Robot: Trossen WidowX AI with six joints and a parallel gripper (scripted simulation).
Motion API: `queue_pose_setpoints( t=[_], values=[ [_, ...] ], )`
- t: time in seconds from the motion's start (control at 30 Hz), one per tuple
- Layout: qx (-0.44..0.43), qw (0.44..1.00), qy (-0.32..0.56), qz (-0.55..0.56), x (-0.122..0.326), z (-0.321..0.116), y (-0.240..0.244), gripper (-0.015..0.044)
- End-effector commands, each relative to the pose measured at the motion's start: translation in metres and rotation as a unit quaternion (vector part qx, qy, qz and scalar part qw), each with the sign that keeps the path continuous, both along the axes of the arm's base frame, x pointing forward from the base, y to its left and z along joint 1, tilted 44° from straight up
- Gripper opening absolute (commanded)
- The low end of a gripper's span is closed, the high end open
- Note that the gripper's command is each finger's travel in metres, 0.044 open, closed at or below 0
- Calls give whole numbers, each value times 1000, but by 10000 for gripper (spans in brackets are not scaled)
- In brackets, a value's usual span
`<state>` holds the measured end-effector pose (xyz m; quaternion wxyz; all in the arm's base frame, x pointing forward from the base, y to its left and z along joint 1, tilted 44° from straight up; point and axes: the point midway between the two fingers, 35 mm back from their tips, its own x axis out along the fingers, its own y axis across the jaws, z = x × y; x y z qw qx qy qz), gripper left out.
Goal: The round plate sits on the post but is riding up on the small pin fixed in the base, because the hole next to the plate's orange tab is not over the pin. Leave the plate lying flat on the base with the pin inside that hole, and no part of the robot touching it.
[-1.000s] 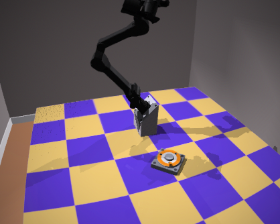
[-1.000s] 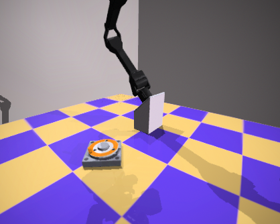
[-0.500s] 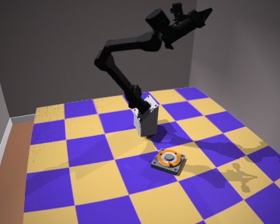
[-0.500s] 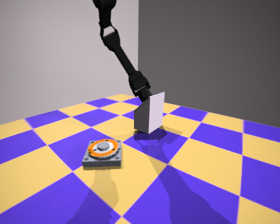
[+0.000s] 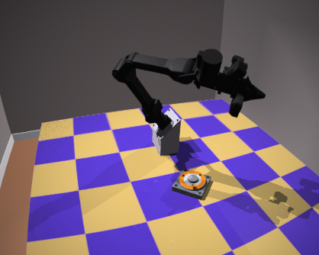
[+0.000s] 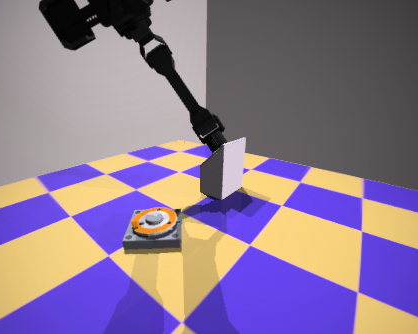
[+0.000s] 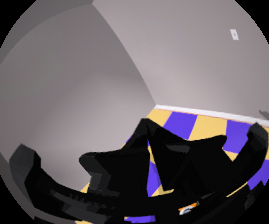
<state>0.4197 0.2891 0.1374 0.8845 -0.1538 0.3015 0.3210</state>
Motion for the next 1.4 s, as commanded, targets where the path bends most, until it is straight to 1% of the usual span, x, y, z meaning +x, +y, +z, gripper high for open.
queue_pose_setpoints(
  t=[0.0,0.13,0.23,0.27,0.33,0.5,0.53,0.6,1.0,1.27,1.37],
  values=[
    [-61,991,66,-100,8,-44,-53,0],
    [-139,957,134,-216,5,-85,-118,0],
    [-197,920,174,-290,-5,-107,-164,0],
    [-203,915,178,-298,-7,-109,-170,0],
    [-258,874,207,-357,-20,-123,-210,0],
    [-375,771,249,-452,-57,-135,-288,0],
    [-380,766,250,-455,-59,-134,-292,0],
    [-412,735,257,-472,-72,-131,-314,0],
    [-418,730,258,-475,-77,-128,-321,0],
    [-419,730,258,-475,-78,-159,-351,0],
    [-419,730,258,-475,-78,-162,-354,0]
  ],
)
